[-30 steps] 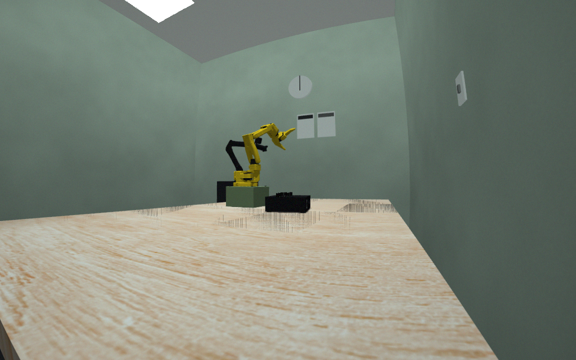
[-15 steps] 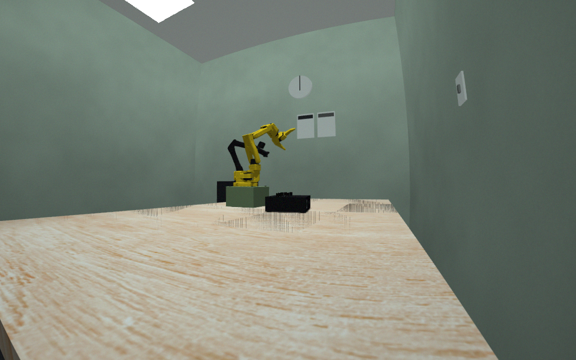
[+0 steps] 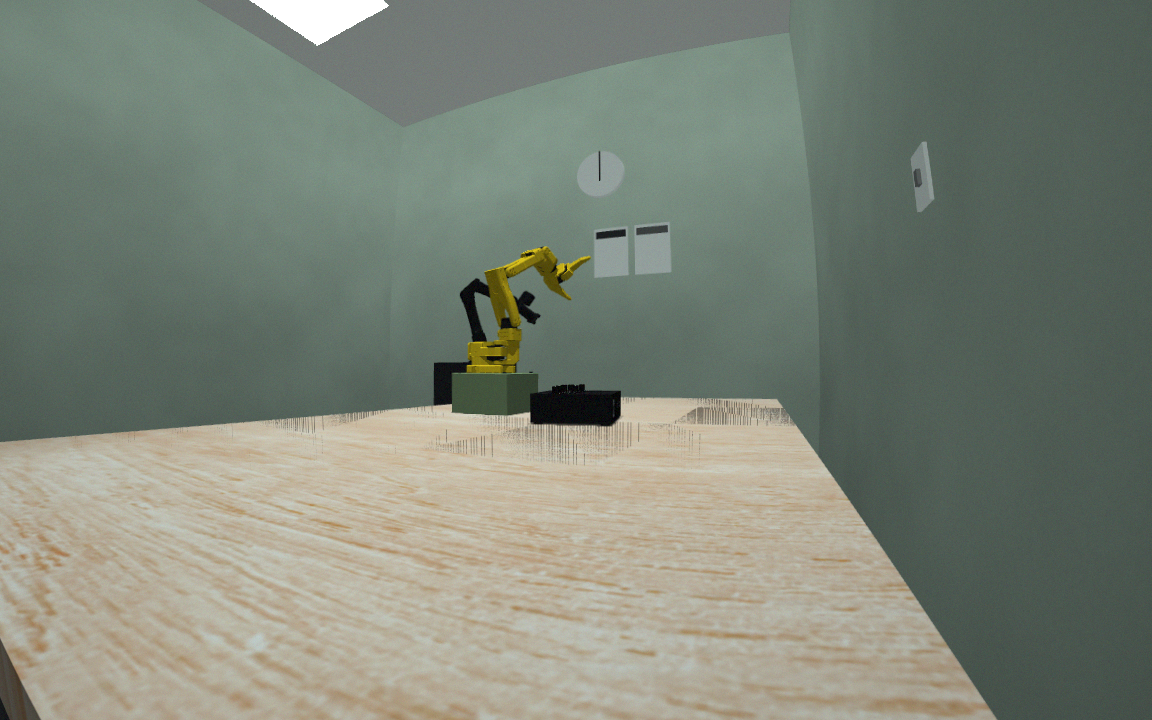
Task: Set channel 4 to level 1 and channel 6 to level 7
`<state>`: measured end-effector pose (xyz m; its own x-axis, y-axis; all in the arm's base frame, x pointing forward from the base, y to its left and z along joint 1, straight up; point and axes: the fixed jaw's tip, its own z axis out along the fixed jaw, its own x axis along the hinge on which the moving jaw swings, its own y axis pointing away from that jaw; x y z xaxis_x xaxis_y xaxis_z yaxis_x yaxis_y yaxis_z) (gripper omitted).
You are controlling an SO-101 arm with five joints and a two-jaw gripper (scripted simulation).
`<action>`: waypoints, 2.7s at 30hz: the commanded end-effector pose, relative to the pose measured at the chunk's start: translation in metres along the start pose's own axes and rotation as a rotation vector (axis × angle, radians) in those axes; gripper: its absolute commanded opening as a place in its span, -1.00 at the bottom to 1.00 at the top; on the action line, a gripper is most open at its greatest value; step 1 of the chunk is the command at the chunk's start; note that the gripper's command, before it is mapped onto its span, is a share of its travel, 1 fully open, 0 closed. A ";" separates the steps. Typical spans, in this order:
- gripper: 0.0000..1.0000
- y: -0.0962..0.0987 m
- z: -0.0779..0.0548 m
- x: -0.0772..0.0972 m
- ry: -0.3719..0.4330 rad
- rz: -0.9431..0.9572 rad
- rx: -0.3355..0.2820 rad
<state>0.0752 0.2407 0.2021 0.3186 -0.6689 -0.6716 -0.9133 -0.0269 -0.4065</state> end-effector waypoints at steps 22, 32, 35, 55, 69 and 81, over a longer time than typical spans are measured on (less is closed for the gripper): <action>-1.00 -0.027 0.002 0.029 0.099 0.114 0.080; -1.00 -0.067 -0.006 0.088 0.271 0.330 0.216; -1.00 -0.080 -0.014 0.116 0.348 0.438 0.278; -1.00 -0.084 -0.100 0.267 0.707 1.122 0.609; -1.00 -0.068 -0.123 0.293 0.768 1.300 0.683; -1.00 -0.066 -0.122 0.297 0.770 1.305 0.685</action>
<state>0.2016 -0.0454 0.1083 -0.8983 -0.1815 -0.4002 -0.1186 0.9771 -0.1768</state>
